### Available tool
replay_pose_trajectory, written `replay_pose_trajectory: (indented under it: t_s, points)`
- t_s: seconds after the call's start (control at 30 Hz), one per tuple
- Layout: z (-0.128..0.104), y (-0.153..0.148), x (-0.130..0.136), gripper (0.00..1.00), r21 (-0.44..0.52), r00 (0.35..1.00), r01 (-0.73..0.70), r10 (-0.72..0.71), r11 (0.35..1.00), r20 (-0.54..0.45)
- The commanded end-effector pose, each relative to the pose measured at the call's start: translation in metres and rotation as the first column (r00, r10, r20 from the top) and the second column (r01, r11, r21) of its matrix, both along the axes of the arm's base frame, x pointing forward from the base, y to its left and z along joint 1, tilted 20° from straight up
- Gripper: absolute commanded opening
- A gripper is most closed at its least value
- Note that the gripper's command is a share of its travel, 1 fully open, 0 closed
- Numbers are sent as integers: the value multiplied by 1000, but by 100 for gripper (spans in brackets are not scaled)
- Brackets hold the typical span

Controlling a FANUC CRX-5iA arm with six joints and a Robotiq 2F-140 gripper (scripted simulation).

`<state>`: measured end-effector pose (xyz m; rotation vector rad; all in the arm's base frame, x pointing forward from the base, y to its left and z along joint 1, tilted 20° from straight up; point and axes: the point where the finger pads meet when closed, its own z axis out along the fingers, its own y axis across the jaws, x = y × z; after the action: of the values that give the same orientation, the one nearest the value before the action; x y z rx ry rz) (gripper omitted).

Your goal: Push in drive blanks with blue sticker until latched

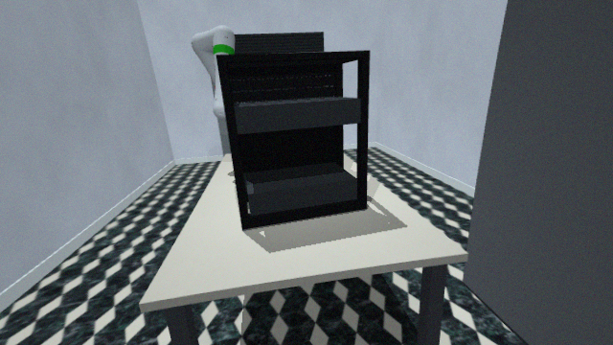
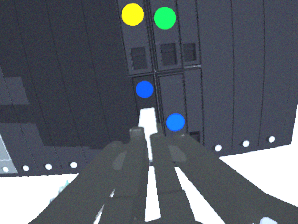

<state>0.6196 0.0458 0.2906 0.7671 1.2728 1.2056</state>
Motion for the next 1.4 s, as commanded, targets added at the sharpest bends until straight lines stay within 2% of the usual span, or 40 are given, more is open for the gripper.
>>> replay_pose_trajectory:
  t_s: [0.0, 1.37]
  points:
    - [0, 0, 0, 0, 0, 1000, 0, 0, 1000, 0]
    - [1, 1, 6, 0, 0, 1000, 0, 0, 1000, 0]
